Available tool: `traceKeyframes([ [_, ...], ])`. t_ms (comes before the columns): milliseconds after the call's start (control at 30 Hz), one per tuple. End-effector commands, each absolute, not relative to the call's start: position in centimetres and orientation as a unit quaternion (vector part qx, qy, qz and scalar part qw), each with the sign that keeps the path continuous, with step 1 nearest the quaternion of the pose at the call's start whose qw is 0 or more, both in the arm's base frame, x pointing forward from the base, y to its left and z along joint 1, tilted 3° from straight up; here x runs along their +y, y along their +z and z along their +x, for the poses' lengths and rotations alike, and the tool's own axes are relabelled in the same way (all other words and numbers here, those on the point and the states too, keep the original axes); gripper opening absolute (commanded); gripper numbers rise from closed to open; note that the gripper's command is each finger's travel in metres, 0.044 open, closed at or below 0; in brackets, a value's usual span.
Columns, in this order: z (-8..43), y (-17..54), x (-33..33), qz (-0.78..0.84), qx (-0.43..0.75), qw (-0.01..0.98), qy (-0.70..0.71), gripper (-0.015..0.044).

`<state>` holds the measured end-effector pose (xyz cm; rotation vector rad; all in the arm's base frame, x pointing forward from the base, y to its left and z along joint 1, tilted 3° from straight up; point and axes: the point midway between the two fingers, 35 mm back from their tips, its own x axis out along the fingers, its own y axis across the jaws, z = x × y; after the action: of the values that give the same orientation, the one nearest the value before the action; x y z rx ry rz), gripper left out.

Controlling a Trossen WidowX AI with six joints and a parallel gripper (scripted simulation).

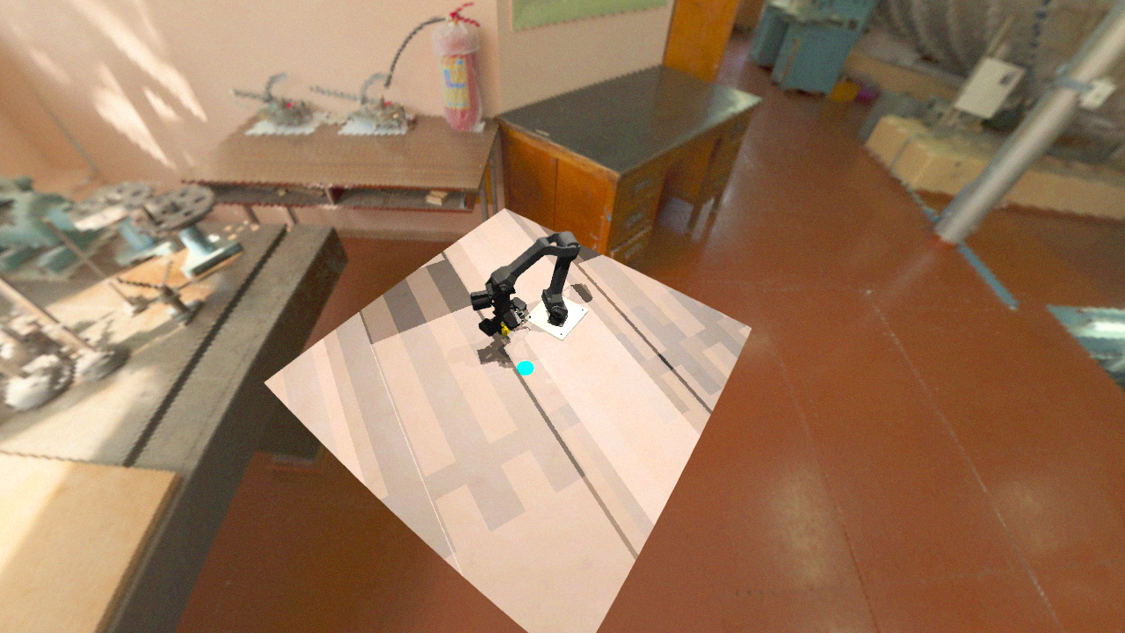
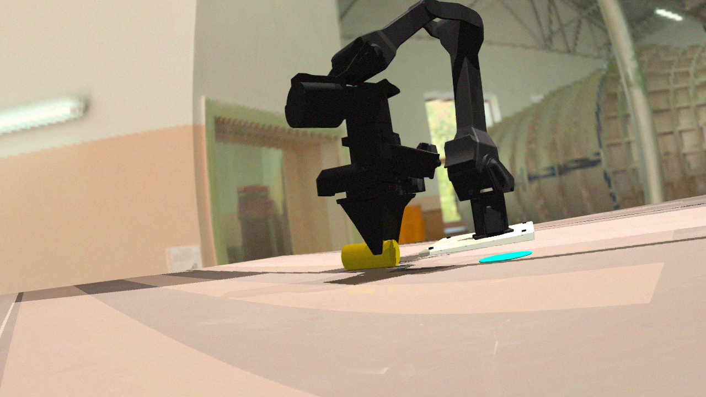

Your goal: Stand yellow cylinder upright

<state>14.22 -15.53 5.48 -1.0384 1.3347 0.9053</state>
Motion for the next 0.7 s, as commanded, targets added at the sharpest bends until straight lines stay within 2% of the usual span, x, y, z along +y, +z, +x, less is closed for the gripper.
traceKeyframes([
  [0, 14.2, 5.3, -15.5, -0.442, 0.571, 0.573, 0.387, 0.0105],
  [667, 14.4, 9.8, -15.8, -0.442, 0.571, 0.573, 0.387, 0.0105],
])
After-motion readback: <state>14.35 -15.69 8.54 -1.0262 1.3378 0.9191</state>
